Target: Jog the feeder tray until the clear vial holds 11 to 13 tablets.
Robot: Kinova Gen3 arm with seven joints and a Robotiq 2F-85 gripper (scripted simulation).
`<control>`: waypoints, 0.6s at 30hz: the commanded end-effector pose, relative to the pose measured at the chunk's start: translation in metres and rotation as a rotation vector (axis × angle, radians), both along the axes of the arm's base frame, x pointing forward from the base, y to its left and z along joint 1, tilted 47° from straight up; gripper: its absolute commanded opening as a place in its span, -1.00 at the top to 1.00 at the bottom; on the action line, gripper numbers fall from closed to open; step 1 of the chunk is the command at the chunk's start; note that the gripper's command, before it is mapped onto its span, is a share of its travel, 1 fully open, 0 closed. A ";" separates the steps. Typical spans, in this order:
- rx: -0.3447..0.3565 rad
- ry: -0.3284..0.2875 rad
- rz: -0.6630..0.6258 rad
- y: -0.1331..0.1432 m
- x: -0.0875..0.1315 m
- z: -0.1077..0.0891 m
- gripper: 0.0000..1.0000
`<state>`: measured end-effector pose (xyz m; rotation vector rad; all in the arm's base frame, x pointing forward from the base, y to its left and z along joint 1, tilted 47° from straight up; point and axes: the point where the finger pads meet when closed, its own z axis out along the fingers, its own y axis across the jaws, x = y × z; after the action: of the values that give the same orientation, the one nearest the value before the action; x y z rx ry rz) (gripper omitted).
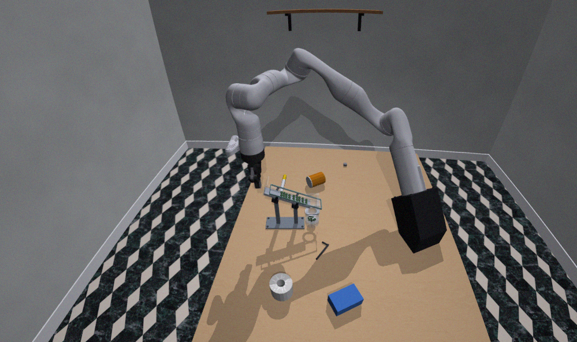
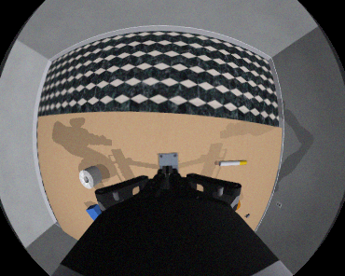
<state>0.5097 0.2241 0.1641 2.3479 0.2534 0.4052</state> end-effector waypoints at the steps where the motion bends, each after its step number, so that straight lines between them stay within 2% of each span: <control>1: -0.003 0.002 0.004 -0.005 -0.007 -0.003 1.00; 10: -0.003 0.002 0.004 -0.016 -0.022 -0.012 1.00; 18: -0.003 0.002 0.004 -0.010 -0.013 -0.007 1.00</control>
<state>0.4954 0.2146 0.1574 2.3498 0.2654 0.4164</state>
